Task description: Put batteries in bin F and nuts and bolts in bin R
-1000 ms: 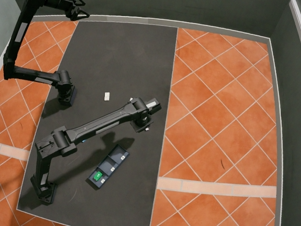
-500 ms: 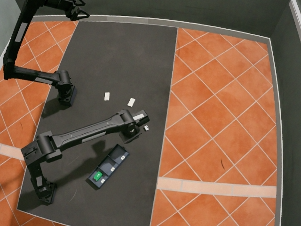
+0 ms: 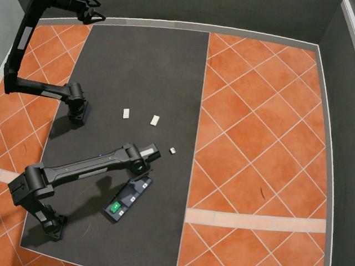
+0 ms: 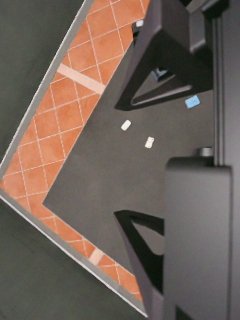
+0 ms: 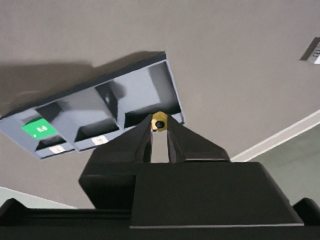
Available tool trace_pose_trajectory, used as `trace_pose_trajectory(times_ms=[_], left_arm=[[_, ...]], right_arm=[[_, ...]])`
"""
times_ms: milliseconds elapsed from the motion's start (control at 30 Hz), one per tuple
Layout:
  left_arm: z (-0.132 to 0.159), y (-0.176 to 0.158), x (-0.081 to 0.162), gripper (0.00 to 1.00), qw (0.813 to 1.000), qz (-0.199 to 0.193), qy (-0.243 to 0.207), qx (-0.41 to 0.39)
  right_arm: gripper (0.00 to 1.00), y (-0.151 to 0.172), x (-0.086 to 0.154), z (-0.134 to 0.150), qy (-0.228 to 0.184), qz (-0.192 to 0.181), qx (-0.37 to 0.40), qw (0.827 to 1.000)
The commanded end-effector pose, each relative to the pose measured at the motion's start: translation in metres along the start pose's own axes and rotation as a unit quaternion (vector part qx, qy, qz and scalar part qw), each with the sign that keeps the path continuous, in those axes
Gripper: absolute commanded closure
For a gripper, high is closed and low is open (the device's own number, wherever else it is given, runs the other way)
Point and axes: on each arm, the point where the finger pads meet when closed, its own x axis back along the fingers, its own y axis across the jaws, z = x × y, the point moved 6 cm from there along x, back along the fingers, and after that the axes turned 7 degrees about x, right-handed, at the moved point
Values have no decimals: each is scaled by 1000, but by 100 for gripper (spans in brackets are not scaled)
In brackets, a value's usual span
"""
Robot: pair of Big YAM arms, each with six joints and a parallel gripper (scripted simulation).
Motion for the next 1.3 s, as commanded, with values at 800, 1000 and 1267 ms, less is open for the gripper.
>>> trace_pose_trajectory(times_ms=[800, 1000, 1267], left_arm=[[-8, 0, 26, 0, 1000, 4, -26, -4], [-8, 0, 26, 0, 1000, 4, -26, -4], [-8, 0, 26, 0, 1000, 4, -26, -4]], right_arm=[[89, 97, 3, 11, -2, 2, -300, 954], [89, 97, 3, 11, -3, 1, -360, 933], [89, 102, 1, 18, -3, 2, -452, 892]])
